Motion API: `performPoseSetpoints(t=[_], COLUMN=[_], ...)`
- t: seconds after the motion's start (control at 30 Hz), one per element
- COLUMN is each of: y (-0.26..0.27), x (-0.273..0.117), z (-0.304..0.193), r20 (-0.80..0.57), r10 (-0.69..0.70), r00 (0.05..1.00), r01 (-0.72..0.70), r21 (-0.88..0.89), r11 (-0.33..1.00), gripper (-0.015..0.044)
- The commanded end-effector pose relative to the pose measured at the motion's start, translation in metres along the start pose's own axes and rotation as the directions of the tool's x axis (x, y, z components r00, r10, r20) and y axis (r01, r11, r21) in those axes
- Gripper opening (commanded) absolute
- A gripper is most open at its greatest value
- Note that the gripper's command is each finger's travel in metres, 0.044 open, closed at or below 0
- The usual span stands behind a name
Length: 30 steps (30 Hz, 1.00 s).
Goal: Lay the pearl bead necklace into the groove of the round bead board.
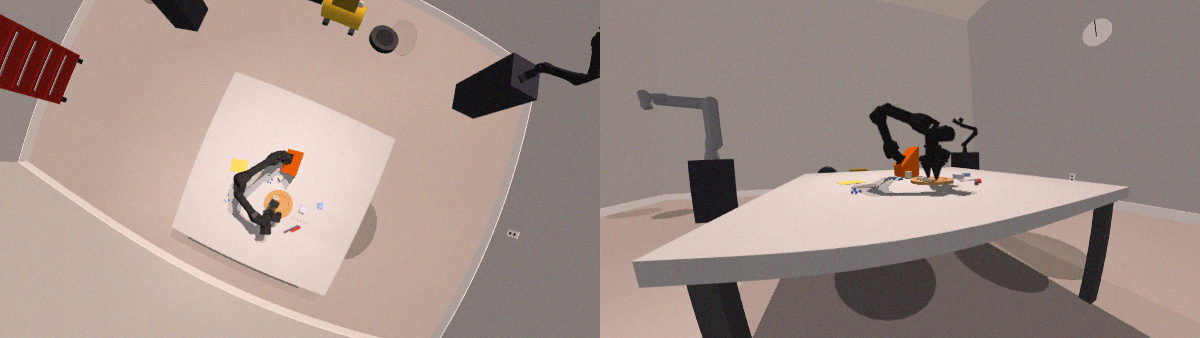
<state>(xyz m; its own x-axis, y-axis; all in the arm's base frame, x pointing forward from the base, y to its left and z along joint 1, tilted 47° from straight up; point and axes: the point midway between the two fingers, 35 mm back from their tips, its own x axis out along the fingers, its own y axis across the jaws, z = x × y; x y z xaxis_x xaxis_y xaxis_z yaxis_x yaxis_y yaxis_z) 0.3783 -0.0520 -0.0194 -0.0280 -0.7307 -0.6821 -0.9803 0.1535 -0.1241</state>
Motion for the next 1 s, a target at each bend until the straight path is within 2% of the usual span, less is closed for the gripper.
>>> performPoseSetpoints(t=[0.0,0.27,0.3,0.37,0.47,0.6,0.73,0.9,0.97], y=[0.000,0.000,0.001,0.007,0.020,0.039,0.059,0.083,0.093], x=[0.000,0.000,0.000,-0.003,-0.009,-0.016,-0.022,-0.028,-0.029], z=[-0.001,-0.001,-0.001,-0.001,-0.002,-0.005,-0.008,-0.012,-0.014], r20=[-0.003,-0.003,-0.003,-0.002,-0.001,0.001,0.001,0.000,-0.001], r10=[0.001,0.001,0.001,0.001,0.002,0.002,0.003,0.005,0.005], r00=[1.000,1.000,1.000,1.000,1.000,1.000,1.000,1.000,1.000], r01=[-0.001,-0.001,-0.001,-0.001,-0.001,-0.002,-0.002,0.000,0.001], r21=[0.002,0.002,0.016,0.132,0.387,0.683,0.894,1.000,0.997], r11=[1.000,1.000,1.000,0.991,0.922,0.730,0.448,0.021,-0.074], gripper=[0.0440,0.0440,0.0414,0.0380,0.0380,0.0380,0.0380,0.0380,0.0380])
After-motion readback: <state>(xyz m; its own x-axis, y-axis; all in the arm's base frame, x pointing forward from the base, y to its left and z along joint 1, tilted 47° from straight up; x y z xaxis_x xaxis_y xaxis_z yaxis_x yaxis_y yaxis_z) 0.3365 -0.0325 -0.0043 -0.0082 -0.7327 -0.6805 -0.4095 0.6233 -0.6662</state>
